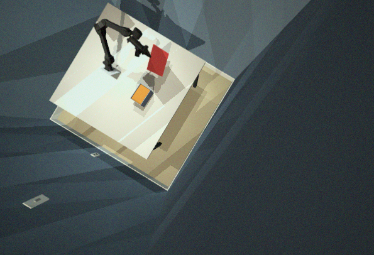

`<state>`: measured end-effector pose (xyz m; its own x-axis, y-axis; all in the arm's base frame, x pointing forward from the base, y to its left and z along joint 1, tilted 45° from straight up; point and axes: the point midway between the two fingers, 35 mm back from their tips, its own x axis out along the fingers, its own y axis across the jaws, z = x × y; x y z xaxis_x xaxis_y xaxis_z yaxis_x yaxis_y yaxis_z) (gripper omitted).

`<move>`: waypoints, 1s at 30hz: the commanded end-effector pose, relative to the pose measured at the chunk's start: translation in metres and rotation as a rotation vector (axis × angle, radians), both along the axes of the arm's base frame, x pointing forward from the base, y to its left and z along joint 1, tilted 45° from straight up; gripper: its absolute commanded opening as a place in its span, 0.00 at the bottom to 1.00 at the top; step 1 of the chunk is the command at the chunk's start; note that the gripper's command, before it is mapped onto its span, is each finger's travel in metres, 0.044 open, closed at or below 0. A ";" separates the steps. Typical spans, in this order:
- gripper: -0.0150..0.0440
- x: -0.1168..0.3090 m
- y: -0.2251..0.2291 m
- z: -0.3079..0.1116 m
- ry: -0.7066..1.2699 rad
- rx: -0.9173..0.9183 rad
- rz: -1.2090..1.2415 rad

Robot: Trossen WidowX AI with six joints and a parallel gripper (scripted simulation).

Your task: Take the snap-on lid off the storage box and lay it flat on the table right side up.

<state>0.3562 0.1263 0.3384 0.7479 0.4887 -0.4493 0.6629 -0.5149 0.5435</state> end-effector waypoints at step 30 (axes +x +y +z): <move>0.25 0.001 0.016 -0.016 -0.005 0.004 -0.014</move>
<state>0.3555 0.1431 0.3221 0.7482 0.4894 -0.4480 0.6626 -0.5154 0.5434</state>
